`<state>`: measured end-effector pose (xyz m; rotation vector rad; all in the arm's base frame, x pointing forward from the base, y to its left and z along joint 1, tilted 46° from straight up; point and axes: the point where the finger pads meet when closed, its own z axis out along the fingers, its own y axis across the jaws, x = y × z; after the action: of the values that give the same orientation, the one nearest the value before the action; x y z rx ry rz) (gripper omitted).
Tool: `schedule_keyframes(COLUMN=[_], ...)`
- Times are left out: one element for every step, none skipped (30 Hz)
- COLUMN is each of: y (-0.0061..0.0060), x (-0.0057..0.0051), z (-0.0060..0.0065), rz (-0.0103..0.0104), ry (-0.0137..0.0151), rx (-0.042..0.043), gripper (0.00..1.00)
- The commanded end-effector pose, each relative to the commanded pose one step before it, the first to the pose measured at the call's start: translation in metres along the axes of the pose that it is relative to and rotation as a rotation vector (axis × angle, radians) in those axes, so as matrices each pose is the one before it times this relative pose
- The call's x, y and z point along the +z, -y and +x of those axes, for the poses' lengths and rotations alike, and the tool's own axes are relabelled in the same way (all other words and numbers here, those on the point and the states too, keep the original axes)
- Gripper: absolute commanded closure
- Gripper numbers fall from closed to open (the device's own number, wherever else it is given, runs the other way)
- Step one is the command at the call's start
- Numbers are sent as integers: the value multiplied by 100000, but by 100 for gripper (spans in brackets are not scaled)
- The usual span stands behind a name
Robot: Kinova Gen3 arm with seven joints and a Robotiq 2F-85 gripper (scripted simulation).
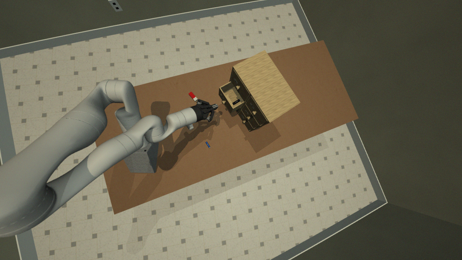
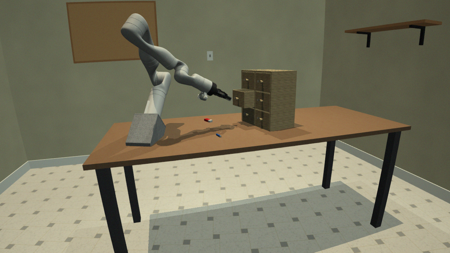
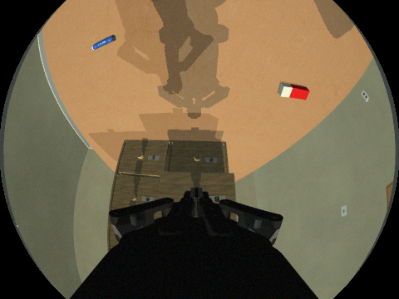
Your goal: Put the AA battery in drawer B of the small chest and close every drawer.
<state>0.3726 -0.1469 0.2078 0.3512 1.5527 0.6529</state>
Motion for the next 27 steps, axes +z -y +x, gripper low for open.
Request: schedule_keyframes(y=[-95,1,0,0,-1,1,1,0,0,0,-1,1,1,-1,-1,1,0,-1,1,0,-1,1,0,-1,0,0,1], x=[266,82,86,90,94,98,102,0,0,106,109,113,117,120,124,128,131,133,137,140,142,146,148,150,0,0,153], z=[-43,-48,-50,-52,-54,-57,-59,0,0,-61,-63,-66,-68,-69,-71,-74,-75,-77,-80,-81,-82,-84,-85,-87,0,0,-88], rz=[-269,1,0,0,-1,0,1,0,0,0,-1,1,1,0,-1,1,0,-1,1,0,-1,1,0,-1,0,0,1], ry=[-334,-1,0,0,1,-1,-1,0,0,0,1,-1,-1,1,1,-1,0,1,-1,0,1,-1,0,1,0,0,-1], rx=[-296,0,0,0,0,0,0,0,0,0,0,0,0,0,0,0,0,0,0,0,0,0,0,0,0,0,0], gripper=[100,100,100,100,100,100,100,100,100,100,100,100,100,100,100,100,100,100,100,100,100,100,100,100,100,100,100])
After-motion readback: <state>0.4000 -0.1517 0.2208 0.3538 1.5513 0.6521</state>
